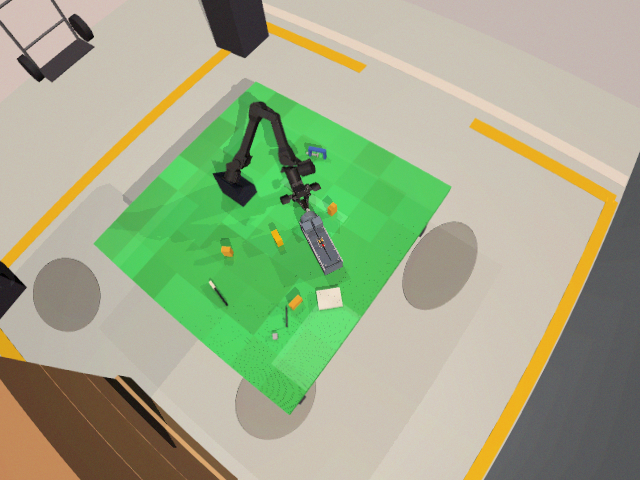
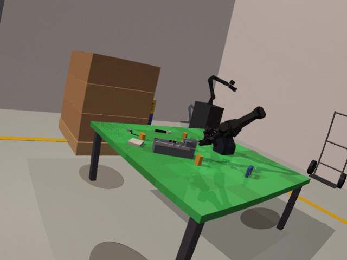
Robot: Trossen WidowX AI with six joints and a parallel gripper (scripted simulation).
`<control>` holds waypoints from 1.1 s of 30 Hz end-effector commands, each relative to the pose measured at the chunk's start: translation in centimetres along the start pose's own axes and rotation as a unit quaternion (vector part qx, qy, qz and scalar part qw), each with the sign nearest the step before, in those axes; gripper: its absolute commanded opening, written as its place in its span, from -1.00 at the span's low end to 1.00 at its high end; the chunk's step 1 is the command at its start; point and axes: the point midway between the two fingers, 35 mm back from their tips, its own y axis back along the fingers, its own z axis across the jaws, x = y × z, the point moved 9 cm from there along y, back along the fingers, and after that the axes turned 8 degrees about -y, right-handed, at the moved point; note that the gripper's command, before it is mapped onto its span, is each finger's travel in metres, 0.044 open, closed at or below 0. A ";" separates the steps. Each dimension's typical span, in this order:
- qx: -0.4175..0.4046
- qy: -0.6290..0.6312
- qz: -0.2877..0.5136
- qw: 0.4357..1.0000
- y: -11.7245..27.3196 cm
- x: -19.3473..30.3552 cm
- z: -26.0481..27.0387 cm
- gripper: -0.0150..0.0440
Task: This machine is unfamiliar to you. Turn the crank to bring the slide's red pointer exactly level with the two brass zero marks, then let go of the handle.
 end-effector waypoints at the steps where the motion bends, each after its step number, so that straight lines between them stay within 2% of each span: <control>1: -0.009 0.004 0.003 1.000 -0.2 0.3 0.7 -0.49; 33: -0.009 0.003 0.004 1.000 -3.0 3.3 1.3 -0.49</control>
